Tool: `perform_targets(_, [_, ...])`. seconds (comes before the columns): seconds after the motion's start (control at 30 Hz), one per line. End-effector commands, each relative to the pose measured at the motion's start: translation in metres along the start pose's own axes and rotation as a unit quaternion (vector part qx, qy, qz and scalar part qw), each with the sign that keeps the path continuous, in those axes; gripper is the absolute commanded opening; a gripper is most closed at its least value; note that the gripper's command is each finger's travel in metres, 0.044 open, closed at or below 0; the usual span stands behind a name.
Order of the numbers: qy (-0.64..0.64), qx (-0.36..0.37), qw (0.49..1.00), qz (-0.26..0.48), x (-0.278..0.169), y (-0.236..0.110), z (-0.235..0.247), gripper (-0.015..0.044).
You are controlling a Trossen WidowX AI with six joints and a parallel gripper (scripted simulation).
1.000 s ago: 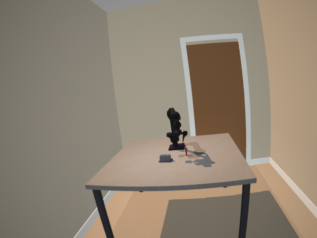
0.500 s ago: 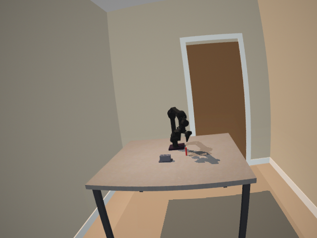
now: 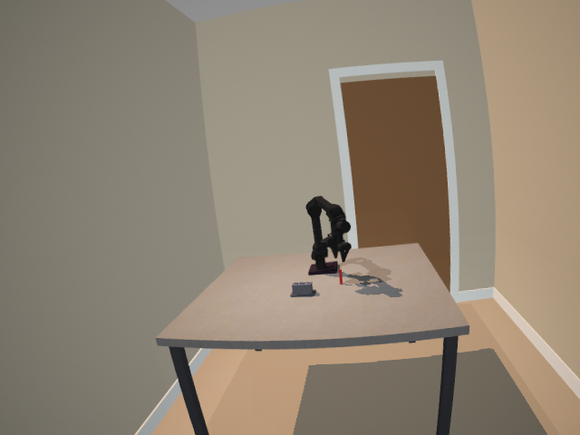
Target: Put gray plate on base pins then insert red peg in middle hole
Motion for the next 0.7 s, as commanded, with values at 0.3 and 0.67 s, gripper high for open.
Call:
perform_targets(0.3, [0.004, -0.010, 1.000, 0.002, -0.001, 0.037, -0.006, 0.0440])
perform_targets(0.67, [0.004, -0.010, 1.000, 0.002, -0.001, 0.054, -0.005, 0.0440])
Point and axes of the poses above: the point midway between the two fingers, 35 mm back from their tips, its own y axis out along the fingers, its own z axis across the jaws, x = y × z, the point moved 9 cm from there along -y, back along the fingers, and after that the axes turned 3 degrees about -y, right-handed, at the moved point
